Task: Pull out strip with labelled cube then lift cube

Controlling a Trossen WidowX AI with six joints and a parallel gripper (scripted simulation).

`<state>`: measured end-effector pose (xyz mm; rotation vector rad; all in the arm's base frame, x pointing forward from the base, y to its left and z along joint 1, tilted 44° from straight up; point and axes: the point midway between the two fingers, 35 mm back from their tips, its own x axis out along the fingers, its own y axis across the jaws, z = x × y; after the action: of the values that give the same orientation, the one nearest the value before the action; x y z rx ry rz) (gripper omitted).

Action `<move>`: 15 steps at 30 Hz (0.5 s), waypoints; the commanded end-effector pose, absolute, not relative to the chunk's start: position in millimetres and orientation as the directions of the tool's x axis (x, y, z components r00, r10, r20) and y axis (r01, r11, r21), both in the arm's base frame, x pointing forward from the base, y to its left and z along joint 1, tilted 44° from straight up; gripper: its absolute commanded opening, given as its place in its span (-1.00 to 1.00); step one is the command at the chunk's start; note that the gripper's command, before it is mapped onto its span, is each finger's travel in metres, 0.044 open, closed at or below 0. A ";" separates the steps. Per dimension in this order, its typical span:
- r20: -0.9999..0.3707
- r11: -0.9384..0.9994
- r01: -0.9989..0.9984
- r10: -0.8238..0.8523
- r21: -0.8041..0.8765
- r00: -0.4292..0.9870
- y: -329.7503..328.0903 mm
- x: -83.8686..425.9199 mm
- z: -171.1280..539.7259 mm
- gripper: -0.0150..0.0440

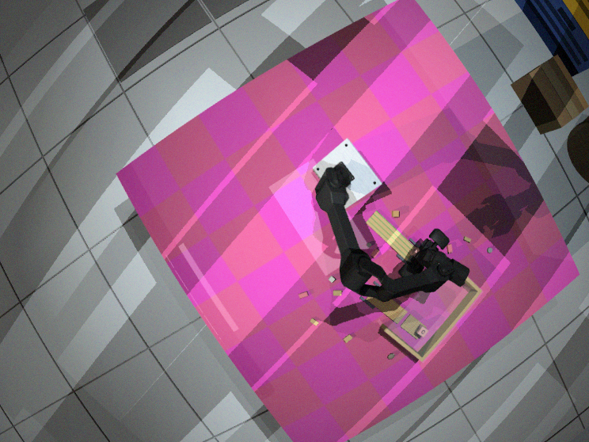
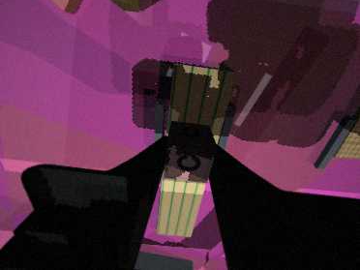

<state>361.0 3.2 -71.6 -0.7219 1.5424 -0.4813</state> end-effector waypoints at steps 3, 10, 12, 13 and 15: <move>-0.724 0.714 -0.157 -0.690 -0.682 0.003 10.5 341.3 -60.1 -0.49; -0.724 0.714 -0.158 -0.690 -0.682 0.003 9.5 325.8 -58.5 -0.49; -0.724 0.714 -0.158 -0.690 -0.682 0.003 8.8 318.9 -57.9 -0.49; -0.724 0.714 -0.158 -0.690 -0.682 0.002 8.4 315.5 -57.6 -0.49; -0.724 0.714 -0.159 -0.690 -0.682 0.002 7.6 308.5 -57.1 -0.49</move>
<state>317.0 6.6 -59.0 -0.7284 1.5482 -0.4810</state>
